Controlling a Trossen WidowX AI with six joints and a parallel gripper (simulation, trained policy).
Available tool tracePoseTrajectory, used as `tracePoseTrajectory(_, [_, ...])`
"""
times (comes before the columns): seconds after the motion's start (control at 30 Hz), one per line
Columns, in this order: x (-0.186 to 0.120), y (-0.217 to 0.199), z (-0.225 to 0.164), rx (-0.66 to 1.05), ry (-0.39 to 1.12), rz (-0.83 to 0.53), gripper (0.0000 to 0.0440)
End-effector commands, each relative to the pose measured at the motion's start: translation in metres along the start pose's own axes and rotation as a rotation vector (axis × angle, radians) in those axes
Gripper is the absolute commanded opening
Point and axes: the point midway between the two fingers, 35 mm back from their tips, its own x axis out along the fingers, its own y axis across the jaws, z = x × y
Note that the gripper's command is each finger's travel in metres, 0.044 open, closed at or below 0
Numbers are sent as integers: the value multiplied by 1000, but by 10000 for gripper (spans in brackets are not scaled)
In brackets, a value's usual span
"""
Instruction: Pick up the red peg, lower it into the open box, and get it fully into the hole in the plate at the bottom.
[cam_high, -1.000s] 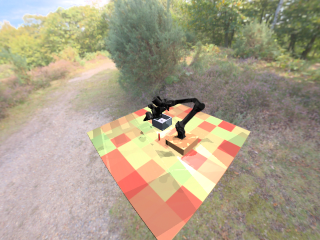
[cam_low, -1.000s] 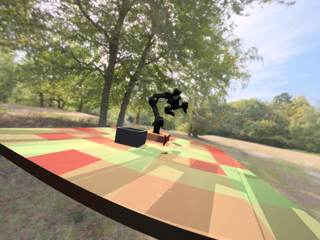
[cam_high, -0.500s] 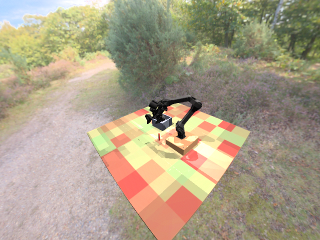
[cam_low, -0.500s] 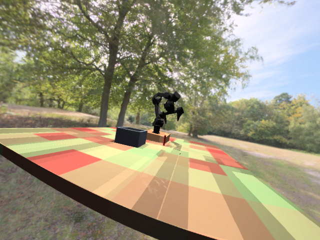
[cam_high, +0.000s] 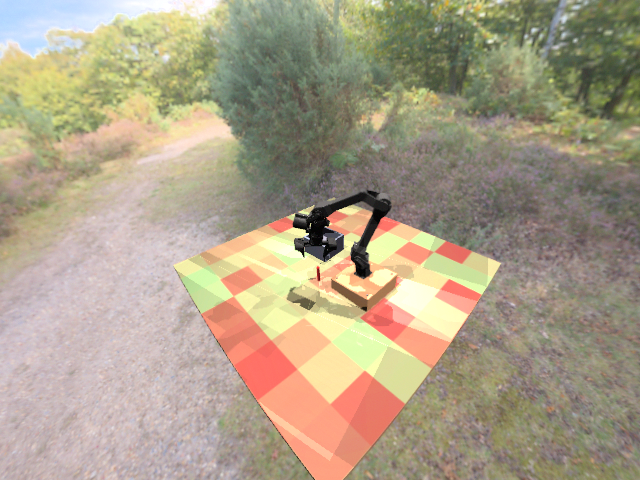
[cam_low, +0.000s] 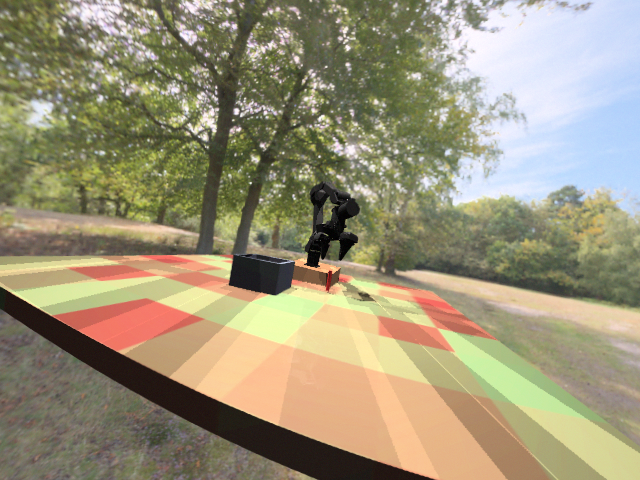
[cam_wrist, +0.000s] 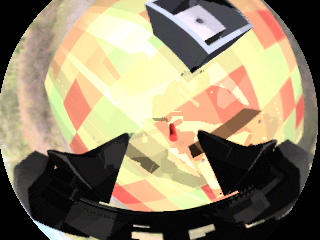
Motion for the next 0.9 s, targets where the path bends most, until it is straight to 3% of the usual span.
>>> tracePoseTrajectory(0.0, [14, -9, -3, 78, 24, -70, 440])
tracePoseTrajectory(0.6, [83, -21, -21, 314, 50, -120, 437])
tracePoseTrajectory(0.7, [90, -24, -25, 343, 59, -124, 394])
tracePoseTrajectory(0.87, [96, -29, -31, 387, 90, -147, 273])
